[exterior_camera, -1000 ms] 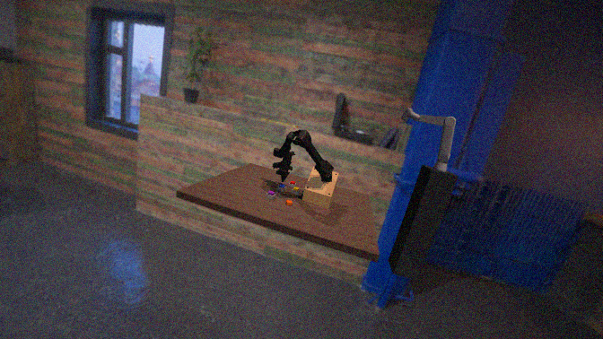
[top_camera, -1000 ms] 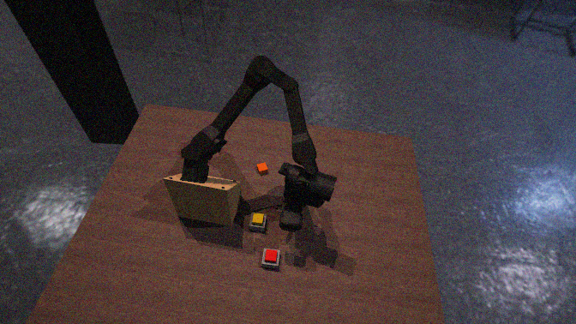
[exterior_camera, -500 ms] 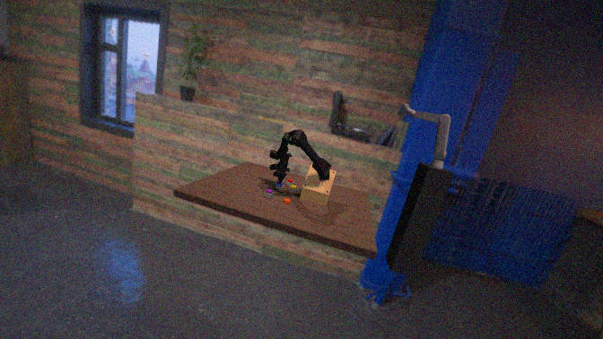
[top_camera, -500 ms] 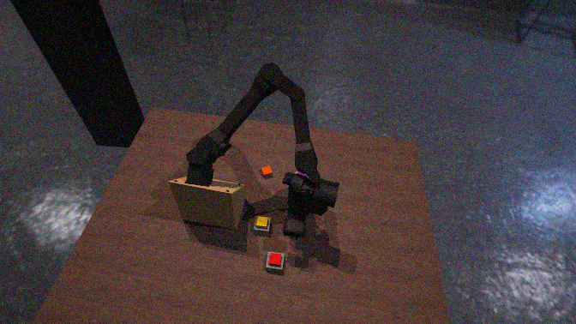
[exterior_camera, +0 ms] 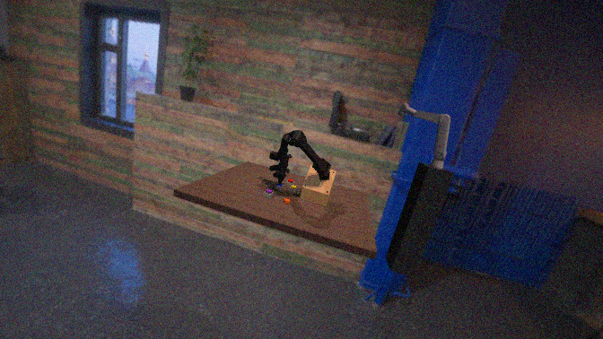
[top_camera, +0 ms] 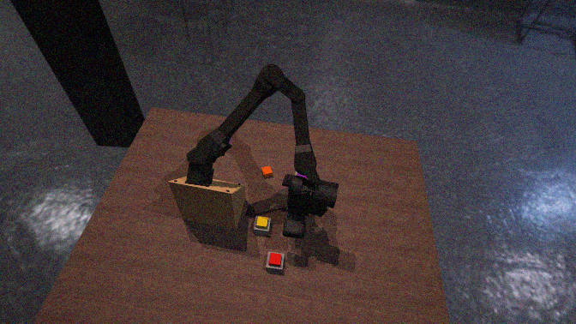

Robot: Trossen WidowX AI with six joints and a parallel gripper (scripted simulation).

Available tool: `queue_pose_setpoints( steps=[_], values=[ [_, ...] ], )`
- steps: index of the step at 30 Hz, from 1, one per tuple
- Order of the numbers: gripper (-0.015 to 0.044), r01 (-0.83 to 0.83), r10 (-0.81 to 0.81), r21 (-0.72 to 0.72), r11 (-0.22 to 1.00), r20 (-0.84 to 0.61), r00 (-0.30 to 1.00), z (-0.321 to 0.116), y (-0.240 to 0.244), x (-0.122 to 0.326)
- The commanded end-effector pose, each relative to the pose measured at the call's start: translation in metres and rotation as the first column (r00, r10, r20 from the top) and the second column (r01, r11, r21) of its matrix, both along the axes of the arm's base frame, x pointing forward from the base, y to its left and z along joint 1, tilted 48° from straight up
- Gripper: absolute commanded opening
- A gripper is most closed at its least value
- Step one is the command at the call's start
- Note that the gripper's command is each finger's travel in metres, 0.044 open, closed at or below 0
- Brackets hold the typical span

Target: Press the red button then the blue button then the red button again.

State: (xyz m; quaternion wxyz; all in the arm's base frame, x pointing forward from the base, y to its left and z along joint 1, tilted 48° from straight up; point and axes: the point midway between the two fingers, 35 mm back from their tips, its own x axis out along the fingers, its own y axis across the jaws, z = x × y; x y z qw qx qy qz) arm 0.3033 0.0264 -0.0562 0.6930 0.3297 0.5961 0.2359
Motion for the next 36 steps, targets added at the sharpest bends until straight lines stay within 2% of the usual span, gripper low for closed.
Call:
queue_pose_setpoints(
  steps=[1, 15, 20, 27, 30, 36],
  values=[
    [0.002, 0.002, -0.002, 0.005, 1.0, -0.006, 1.0, 0.0, 0.001, -0.001],
    [0.002, 0.002, -0.002, 0.002, 1.0, -0.006, 1.0, 0.024, -0.026, -0.007],
    [0.002, 0.002, -0.002, -0.001, 1.0, -0.007, 1.0, 0.062, -0.068, -0.017],
    [0.002, 0.002, -0.002, 0.0, 1.0, -0.007, 1.0, 0.064, -0.069, -0.017],
    [0.002, 0.004, -0.004, -0.009, 1.0, -0.009, 1.0, 0.047, -0.086, -0.022],
    [0.002, 0.001, -0.002, -0.017, 1.0, -0.013, 1.0, -0.021, -0.144, -0.057]
  ],
)
